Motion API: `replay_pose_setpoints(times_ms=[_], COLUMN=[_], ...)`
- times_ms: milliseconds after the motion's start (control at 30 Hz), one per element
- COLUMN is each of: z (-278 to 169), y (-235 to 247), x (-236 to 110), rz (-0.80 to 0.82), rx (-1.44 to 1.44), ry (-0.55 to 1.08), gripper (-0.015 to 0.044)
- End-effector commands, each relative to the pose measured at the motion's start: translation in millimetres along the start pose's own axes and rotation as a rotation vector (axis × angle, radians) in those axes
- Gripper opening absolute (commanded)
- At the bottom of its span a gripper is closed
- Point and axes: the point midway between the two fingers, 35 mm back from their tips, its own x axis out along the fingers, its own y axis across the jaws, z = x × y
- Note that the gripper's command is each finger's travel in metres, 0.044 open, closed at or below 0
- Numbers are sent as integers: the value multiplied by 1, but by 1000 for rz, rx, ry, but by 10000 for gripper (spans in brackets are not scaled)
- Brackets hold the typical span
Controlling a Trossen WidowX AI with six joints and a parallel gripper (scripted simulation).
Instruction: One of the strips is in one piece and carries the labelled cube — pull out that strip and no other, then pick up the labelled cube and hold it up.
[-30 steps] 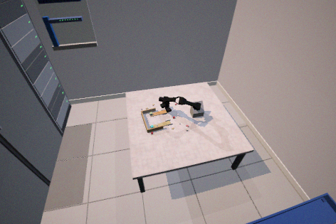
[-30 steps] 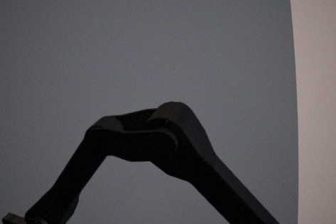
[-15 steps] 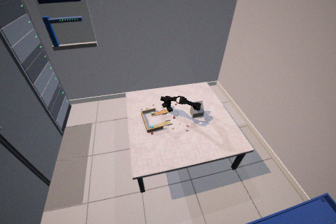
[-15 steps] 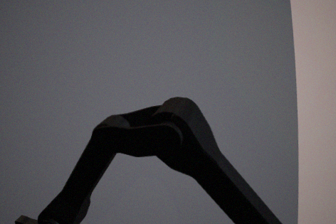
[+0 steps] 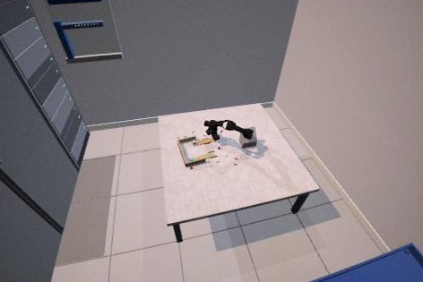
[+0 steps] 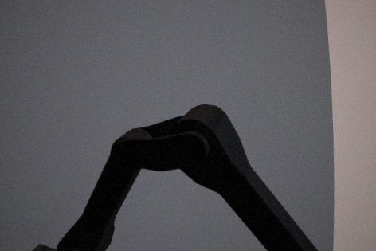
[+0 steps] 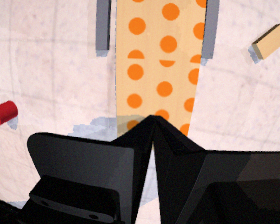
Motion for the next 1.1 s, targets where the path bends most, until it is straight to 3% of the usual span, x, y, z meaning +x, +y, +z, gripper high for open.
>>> replay_pose_setpoints(times_ms=[0,1067], z=[-16,-62], y=[2,2], x=[5,4], rz=[2,1], rx=[9,11], ry=[31,33], gripper=[0,0])
